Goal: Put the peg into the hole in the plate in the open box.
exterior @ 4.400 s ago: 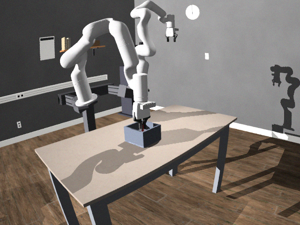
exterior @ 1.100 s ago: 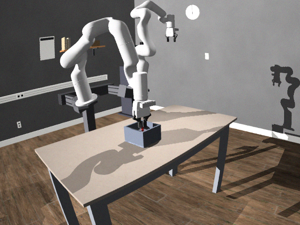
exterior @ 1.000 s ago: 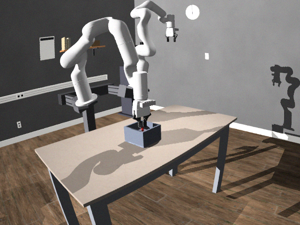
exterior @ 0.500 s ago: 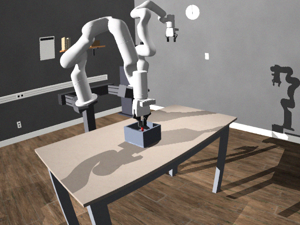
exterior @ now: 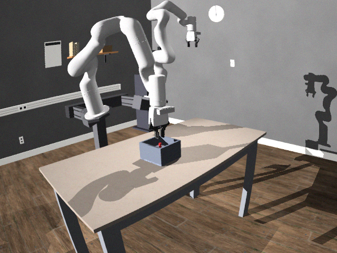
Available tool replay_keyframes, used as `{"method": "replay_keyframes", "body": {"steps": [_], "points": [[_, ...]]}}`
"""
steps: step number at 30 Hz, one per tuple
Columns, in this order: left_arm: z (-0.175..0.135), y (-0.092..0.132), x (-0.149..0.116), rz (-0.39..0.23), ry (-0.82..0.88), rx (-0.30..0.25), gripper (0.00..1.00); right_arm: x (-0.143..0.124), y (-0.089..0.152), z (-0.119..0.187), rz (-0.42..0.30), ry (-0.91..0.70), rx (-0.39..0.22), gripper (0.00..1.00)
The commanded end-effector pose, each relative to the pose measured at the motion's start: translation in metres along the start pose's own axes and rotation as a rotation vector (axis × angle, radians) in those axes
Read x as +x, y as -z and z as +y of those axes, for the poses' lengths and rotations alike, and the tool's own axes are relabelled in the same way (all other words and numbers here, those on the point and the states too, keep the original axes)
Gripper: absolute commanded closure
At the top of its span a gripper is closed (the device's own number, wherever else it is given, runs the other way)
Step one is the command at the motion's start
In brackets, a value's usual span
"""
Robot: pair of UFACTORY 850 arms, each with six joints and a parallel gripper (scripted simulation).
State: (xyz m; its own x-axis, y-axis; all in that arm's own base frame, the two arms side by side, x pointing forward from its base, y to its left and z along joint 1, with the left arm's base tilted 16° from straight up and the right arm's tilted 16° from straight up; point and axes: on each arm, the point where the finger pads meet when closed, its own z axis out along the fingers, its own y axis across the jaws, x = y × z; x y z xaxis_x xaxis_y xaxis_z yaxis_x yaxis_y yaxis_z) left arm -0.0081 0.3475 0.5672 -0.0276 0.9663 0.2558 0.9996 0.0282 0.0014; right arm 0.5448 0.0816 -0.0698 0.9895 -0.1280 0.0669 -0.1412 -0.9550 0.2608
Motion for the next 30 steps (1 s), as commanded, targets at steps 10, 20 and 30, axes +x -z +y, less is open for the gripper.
{"method": "replay_keyframes", "body": {"steps": [10,20,30], "points": [[0.000,0.001,0.003,0.011,-0.005,0.000,0.00,0.002,0.049,-0.002,0.003,0.019,0.009,0.71],[0.000,0.001,0.003,0.011,-0.005,0.000,0.00,0.002,0.054,-0.002,0.003,0.019,0.009,0.71],[0.000,0.001,0.003,0.011,-0.005,0.000,0.00,0.002,0.054,-0.002,0.003,0.019,0.009,0.71]]}}
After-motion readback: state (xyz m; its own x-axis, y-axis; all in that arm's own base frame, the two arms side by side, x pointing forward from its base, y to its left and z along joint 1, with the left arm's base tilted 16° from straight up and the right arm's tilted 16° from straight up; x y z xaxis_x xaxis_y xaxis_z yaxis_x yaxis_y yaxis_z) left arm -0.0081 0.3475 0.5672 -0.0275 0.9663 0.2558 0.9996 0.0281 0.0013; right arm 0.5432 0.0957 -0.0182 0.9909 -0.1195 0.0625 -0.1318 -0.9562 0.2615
